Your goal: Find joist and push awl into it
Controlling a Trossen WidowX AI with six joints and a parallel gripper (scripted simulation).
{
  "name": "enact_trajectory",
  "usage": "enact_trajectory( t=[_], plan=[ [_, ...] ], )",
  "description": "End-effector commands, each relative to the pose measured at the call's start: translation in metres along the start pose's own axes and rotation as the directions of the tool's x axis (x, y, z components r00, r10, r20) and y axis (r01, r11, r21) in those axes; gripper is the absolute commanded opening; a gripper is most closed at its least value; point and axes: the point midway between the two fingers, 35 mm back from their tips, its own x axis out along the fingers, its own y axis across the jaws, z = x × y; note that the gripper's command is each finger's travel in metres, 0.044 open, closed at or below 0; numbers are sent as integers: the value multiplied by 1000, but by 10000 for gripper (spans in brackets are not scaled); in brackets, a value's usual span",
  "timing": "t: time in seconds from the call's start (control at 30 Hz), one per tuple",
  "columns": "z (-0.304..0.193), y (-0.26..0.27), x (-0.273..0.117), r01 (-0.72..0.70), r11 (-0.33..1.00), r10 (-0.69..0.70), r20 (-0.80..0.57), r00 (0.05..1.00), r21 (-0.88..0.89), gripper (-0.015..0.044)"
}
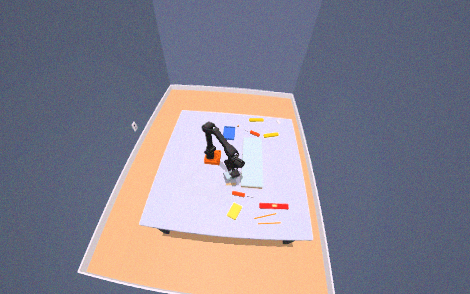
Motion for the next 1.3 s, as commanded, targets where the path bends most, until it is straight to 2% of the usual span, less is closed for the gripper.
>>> enact_trajectory(
  t=[0.0,1.27],
  plan=[
    [0,-1,-2,33,999,-33,-1,999,5,0],
    [1,5,0,230,973,-230,-8,973,12,0]
  ],
)
